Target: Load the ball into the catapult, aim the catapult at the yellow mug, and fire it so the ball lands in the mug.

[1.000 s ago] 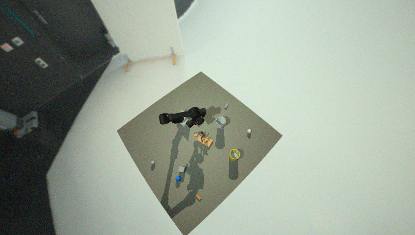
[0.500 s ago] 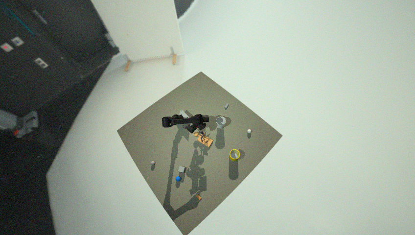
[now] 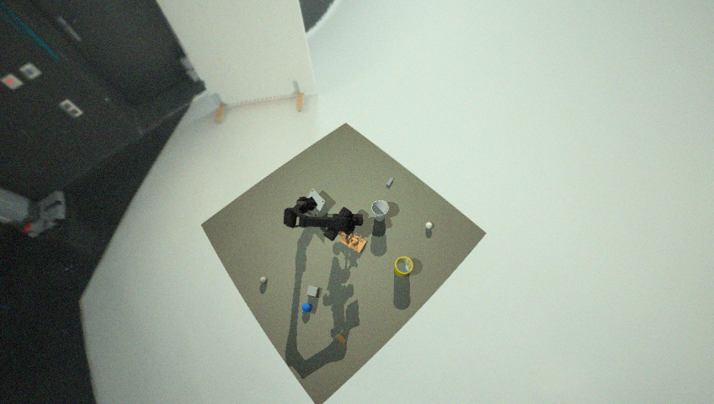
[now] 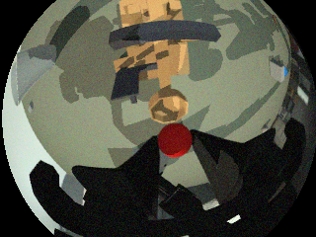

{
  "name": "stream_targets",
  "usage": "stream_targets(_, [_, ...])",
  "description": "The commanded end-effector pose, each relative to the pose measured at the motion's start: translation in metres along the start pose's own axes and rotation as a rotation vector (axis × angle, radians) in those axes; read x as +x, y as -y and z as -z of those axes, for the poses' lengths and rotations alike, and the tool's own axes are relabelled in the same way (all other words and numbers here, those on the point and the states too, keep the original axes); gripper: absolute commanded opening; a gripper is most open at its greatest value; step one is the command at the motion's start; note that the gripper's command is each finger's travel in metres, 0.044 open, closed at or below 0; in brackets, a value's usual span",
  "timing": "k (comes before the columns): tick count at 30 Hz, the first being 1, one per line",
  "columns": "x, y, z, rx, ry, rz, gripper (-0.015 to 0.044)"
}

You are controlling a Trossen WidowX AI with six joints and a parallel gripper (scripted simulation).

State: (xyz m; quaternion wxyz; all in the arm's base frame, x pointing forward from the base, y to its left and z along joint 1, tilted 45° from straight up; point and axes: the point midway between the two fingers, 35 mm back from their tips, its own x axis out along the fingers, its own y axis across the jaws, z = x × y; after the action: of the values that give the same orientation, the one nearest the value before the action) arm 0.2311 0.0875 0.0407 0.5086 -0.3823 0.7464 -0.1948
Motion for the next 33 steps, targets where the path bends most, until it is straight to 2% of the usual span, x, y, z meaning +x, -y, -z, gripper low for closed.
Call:
stream_targets(1, [0.002, 0.001, -0.003, -0.012, 0.002, 0.003, 0.0000])
stream_targets(18, [0.026, 0.002, -0.010, -0.012, 0.002, 0.003, 0.0000])
stream_targets(25, [0.022, 0.002, -0.010, -0.004, 0.004, -0.003, 0.0000])
stream_targets(33, [0.022, 0.002, -0.010, -0.004, 0.004, -0.003, 0.0210])
